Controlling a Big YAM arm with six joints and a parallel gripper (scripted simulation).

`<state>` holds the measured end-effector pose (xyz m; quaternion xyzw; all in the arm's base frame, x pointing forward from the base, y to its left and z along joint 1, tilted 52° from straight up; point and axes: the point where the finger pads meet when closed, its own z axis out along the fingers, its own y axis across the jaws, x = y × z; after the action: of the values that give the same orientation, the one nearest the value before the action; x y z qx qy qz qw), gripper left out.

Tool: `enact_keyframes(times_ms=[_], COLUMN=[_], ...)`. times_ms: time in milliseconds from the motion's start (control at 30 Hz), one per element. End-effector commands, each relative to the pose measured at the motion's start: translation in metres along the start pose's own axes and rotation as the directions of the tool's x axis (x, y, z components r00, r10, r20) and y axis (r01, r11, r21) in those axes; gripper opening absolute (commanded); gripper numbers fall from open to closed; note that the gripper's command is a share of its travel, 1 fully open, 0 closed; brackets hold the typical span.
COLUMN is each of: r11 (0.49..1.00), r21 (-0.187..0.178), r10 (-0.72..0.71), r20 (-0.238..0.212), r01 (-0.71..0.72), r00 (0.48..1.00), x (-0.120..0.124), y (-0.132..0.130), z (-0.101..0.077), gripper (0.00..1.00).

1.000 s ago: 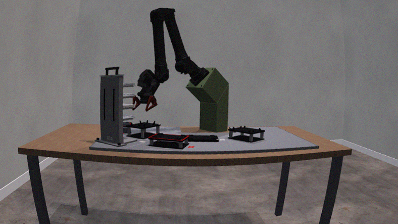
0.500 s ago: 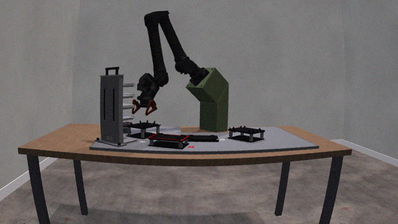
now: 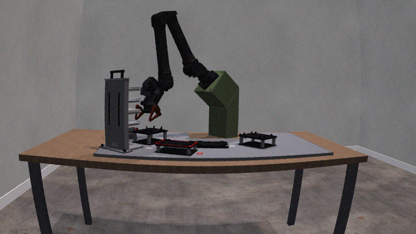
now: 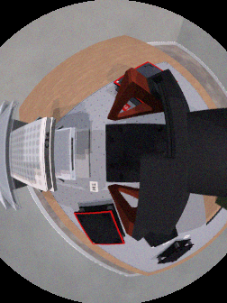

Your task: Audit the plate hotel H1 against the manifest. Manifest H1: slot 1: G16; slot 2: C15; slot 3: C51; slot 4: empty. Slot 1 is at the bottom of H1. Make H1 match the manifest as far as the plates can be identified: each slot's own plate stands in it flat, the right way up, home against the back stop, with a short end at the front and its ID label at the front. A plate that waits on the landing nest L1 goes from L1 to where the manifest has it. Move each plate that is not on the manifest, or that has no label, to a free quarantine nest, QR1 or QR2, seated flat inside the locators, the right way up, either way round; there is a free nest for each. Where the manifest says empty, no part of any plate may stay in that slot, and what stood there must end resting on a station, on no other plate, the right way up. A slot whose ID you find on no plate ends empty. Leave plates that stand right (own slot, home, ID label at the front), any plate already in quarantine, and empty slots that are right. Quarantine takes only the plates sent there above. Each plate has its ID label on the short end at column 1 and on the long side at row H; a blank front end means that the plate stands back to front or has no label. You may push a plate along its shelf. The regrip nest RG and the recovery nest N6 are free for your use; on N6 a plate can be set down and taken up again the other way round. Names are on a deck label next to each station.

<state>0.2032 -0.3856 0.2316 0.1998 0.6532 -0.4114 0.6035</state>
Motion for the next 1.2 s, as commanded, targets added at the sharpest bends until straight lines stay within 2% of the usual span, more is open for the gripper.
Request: enact_keyframes(times_ms=[0, 67, 100, 1167], r11=[1.000, 1.000, 1.000, 1.000], r21=[-0.006, -0.008, -0.001, -0.001], r10=[-0.024, -0.024, -0.011, -0.011], r20=[0.032, 0.032, 0.022, 0.022], r01=[0.024, 0.024, 0.011, 0.011], r00=[0.999, 0.999, 1.000, 1.000], x=[-0.0175, -0.0189, -0.0113, -0.0113], y=[0.0029, 0.0031, 0.0008, 0.0008], z=[0.0029, 0.0043, 0.0028, 0.0028], gripper=[1.00, 1.00, 1.00, 1.00])
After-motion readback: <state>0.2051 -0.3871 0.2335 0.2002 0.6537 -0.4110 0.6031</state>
